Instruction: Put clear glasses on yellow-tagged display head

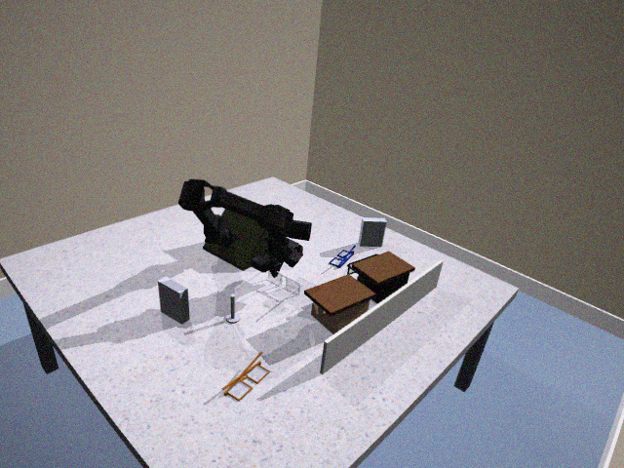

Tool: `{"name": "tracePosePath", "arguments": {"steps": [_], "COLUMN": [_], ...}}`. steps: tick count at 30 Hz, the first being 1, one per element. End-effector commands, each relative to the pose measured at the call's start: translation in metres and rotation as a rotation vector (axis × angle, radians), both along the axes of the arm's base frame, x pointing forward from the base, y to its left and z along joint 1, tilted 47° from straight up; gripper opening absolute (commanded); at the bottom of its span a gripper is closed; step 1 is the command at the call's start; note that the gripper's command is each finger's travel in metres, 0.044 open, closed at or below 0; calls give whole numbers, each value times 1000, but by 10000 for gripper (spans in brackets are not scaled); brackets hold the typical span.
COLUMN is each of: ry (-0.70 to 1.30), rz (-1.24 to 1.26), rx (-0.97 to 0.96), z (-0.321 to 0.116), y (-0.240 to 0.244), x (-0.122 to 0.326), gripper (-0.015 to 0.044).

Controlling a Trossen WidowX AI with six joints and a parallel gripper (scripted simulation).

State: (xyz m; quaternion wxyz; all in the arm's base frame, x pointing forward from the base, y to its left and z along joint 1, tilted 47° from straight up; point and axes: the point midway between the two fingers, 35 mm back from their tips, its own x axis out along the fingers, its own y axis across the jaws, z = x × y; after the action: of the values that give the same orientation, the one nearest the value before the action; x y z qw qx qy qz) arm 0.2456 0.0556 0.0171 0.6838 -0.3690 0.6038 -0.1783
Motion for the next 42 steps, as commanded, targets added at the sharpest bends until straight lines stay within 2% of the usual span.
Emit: {"name": "tracePosePath", "arguments": {"steps": [1,2,3,28,35,38,42], "ry": [0,0,0,3,5,5,0], "rz": [0,0,0,4,4,4,18], "rx": [0,0,0,-6,-4,-4,0], "z": [0,0,0,15,38,40,37], "y": [1,1,1,-2,37,39,36], "x": [0,0,0,0,-12,-13,-10], "gripper": [79,105,108,108,108,108,200]}}
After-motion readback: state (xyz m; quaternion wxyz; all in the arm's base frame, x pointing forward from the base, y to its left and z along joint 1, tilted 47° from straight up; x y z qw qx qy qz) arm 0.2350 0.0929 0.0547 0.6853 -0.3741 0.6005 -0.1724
